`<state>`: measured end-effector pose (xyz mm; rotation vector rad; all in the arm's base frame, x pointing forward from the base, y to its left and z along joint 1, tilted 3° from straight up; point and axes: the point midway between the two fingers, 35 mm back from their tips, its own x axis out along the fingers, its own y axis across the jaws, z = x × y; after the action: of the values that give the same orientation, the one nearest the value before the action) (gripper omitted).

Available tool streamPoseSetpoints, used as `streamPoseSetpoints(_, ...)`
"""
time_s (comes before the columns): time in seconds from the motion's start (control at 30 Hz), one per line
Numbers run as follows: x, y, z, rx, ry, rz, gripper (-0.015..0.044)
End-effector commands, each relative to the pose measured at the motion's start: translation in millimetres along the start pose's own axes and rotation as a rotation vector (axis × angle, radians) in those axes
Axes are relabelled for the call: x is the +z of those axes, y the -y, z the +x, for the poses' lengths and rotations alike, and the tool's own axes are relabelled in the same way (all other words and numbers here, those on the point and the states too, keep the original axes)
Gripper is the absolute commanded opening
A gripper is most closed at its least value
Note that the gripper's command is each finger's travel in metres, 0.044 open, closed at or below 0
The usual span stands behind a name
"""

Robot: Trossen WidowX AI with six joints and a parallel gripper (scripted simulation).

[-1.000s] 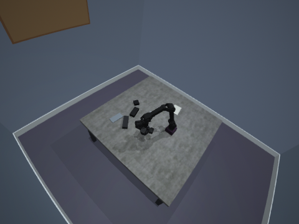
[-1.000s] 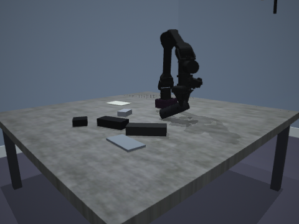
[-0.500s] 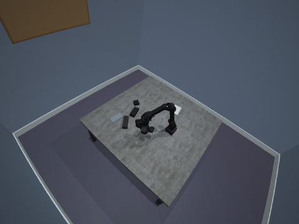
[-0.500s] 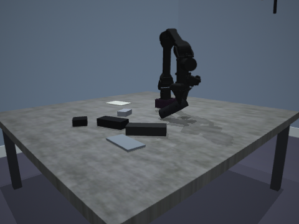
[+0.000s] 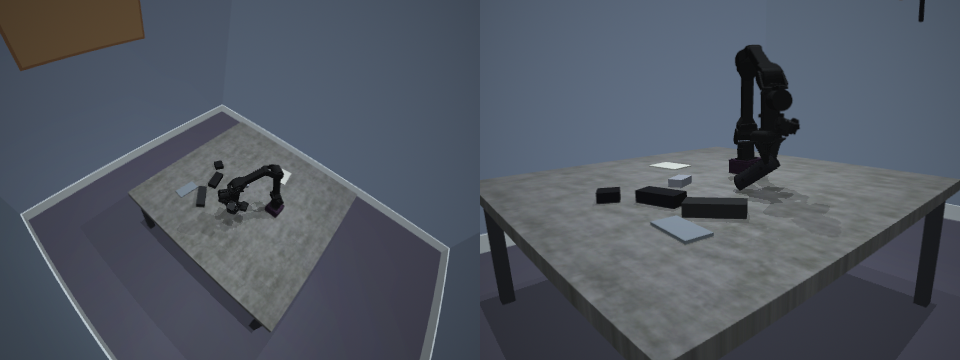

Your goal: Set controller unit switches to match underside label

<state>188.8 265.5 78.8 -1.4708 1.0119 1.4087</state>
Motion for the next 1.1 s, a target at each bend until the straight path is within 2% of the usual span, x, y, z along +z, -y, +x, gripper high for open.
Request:
streamPoseSetpoints(0.0,-7.2,1.3,-2.0,0.001,-0.012,0.004,0.0335)
streamPoseSetpoints(1.07,-29.0,1.3,-16.5,0.001,-0.014,0.004,0.0335)
